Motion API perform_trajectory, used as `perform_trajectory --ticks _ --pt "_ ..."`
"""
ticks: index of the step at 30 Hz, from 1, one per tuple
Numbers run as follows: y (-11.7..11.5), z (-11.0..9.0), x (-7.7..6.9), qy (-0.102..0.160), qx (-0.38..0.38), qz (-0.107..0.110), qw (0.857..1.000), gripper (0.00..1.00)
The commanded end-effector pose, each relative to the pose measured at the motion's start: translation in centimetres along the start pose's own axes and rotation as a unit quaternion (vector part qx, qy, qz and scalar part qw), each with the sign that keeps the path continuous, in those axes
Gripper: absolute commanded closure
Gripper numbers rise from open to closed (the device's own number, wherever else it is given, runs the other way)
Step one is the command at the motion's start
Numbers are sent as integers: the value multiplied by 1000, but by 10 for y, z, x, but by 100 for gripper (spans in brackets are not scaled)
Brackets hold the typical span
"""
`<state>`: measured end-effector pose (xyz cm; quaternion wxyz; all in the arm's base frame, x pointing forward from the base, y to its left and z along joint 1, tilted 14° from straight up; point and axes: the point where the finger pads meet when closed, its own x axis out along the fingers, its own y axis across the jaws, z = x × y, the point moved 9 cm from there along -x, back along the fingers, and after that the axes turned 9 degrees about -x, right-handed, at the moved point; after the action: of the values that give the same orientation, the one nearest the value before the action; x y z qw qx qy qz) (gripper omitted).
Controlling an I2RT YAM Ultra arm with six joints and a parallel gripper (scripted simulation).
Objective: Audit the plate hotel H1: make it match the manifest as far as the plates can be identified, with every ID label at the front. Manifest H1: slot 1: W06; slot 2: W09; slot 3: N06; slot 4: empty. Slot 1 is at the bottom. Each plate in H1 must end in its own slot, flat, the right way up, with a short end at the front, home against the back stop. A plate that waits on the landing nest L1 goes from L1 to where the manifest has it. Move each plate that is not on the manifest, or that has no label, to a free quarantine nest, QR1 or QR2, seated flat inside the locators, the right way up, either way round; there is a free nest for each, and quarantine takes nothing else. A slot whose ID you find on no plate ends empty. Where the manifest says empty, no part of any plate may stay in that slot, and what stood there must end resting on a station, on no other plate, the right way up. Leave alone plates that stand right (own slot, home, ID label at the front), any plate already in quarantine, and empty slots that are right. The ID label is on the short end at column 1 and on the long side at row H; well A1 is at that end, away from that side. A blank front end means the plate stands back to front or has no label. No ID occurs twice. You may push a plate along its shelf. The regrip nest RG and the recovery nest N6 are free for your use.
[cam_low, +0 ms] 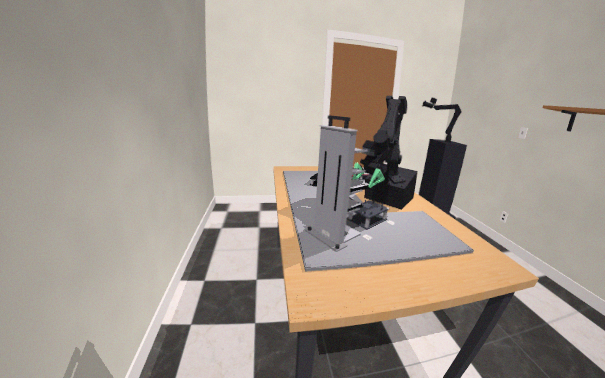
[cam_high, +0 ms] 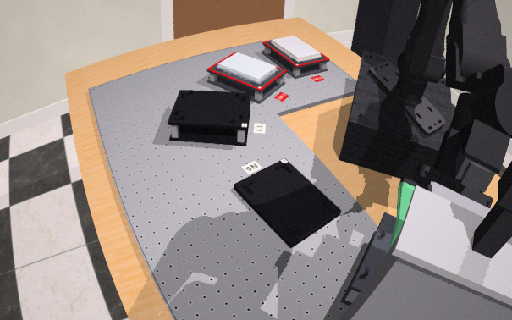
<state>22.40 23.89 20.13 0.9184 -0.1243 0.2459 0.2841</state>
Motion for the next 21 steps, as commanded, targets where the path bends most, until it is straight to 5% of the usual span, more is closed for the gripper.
perform_trajectory --ticks 1,17,18,21 --pt "-1 10 4 -7 0 0 1000 14" --pt "-1 8 7 -7 1 1 1000 14" --pt "0 2 12 7 -4 1 1000 0" --pt "0 7 8 -7 1 1 1000 0"
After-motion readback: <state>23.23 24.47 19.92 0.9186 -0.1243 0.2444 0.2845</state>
